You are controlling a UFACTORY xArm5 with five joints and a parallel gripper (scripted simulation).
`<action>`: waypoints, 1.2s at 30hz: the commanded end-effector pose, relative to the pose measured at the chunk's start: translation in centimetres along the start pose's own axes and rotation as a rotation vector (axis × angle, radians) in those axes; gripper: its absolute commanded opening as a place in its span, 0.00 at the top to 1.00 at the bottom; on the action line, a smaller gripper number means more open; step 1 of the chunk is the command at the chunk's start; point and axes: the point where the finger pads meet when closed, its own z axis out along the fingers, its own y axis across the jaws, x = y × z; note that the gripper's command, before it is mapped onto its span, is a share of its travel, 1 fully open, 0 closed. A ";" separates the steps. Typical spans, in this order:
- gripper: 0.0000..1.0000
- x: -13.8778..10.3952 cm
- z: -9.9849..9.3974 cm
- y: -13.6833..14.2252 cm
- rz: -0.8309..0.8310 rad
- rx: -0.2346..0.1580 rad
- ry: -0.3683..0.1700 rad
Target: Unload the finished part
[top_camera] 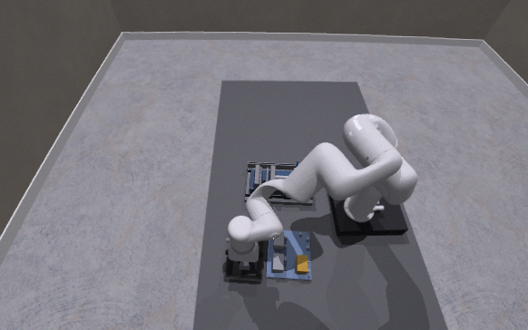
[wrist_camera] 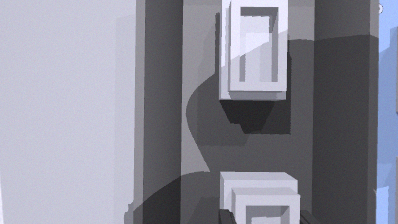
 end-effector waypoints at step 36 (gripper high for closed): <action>1.00 -0.1 0.5 -0.2 0.000 0.004 -0.002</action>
